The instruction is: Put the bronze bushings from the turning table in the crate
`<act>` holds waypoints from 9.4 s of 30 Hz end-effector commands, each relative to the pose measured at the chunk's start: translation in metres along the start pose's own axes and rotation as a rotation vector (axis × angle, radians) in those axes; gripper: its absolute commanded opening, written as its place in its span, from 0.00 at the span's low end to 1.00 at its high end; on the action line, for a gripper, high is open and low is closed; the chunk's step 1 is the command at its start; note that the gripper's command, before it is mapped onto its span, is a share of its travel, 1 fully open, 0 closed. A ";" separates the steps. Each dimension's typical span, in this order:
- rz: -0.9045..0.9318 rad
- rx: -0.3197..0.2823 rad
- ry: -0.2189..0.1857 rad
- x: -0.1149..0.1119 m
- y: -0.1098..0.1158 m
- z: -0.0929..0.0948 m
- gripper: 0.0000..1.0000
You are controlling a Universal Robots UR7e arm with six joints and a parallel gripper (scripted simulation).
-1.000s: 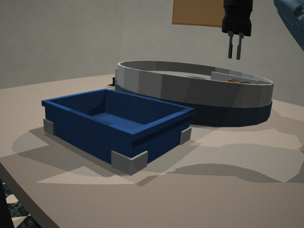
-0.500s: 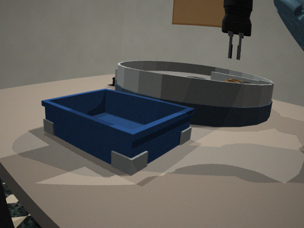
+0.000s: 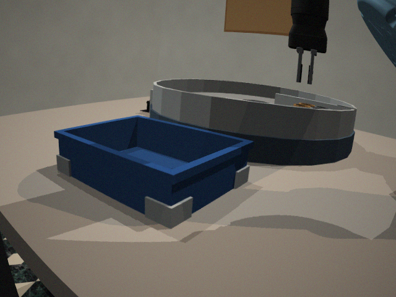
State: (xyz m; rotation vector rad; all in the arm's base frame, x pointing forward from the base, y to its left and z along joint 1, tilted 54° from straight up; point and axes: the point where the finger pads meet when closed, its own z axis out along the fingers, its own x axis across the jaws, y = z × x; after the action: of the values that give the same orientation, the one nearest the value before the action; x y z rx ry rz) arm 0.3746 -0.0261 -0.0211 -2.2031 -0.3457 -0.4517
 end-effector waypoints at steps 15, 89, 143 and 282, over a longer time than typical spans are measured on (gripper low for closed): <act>-0.007 -0.002 0.001 0.001 0.002 0.022 0.40; -0.007 -0.002 0.001 0.001 0.002 0.041 0.40; -0.007 -0.002 0.001 0.001 0.002 0.055 0.40; -0.007 -0.002 0.001 0.005 0.002 0.043 0.00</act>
State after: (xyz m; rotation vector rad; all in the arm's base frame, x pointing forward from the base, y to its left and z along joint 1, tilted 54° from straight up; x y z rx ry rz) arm 0.3881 0.0087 -0.0462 -2.2036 -0.3530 -0.4567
